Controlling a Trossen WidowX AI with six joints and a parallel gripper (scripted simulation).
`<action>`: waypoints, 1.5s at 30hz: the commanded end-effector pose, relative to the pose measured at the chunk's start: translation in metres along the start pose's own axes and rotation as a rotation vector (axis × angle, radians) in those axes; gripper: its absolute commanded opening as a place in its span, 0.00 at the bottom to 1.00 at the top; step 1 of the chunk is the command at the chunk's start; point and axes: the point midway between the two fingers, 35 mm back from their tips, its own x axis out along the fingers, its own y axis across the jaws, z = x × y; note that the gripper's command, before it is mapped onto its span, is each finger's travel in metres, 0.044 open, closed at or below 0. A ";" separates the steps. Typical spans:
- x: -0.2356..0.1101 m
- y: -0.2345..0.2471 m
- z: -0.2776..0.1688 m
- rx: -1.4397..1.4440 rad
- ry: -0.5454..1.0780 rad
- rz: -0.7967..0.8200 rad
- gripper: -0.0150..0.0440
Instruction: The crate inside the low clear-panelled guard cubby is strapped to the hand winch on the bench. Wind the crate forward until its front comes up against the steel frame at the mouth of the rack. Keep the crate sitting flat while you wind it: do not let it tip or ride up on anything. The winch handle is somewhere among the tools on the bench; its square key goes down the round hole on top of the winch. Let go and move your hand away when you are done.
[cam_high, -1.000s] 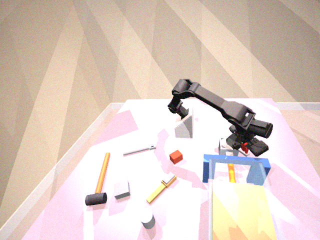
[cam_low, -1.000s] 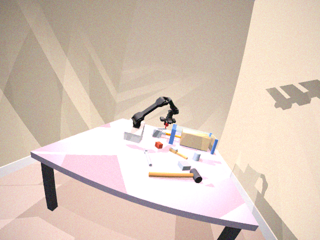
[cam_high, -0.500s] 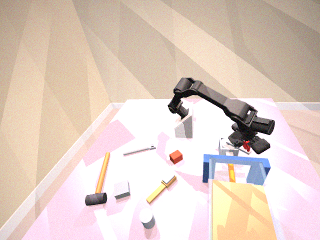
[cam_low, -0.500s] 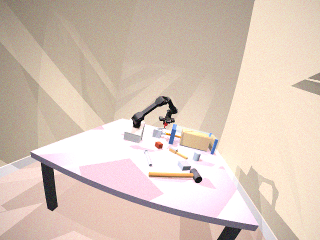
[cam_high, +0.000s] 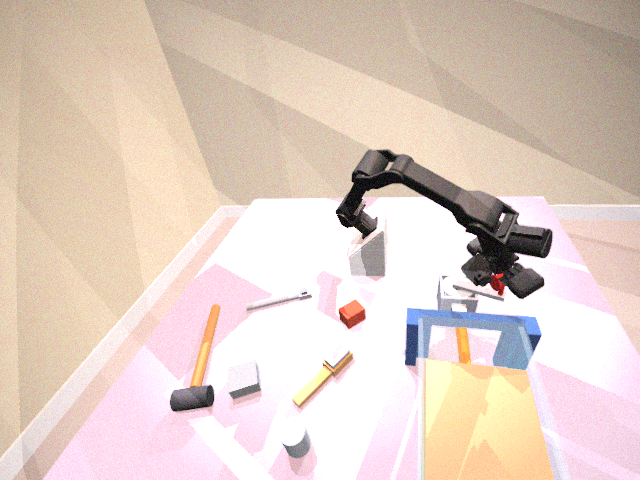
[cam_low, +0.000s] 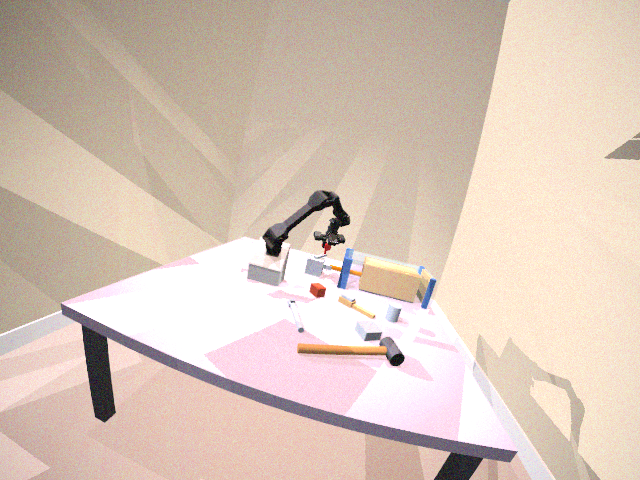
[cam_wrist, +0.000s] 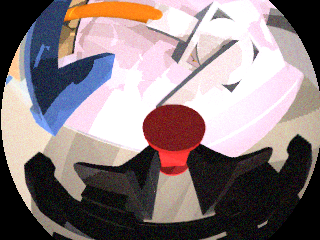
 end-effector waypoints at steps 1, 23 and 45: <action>0.007 -0.012 -0.008 -0.006 0.009 -0.022 0.25; 0.012 -0.043 -0.022 -0.007 0.010 -0.024 0.25; 0.014 -0.076 -0.027 -0.008 0.011 -0.026 0.25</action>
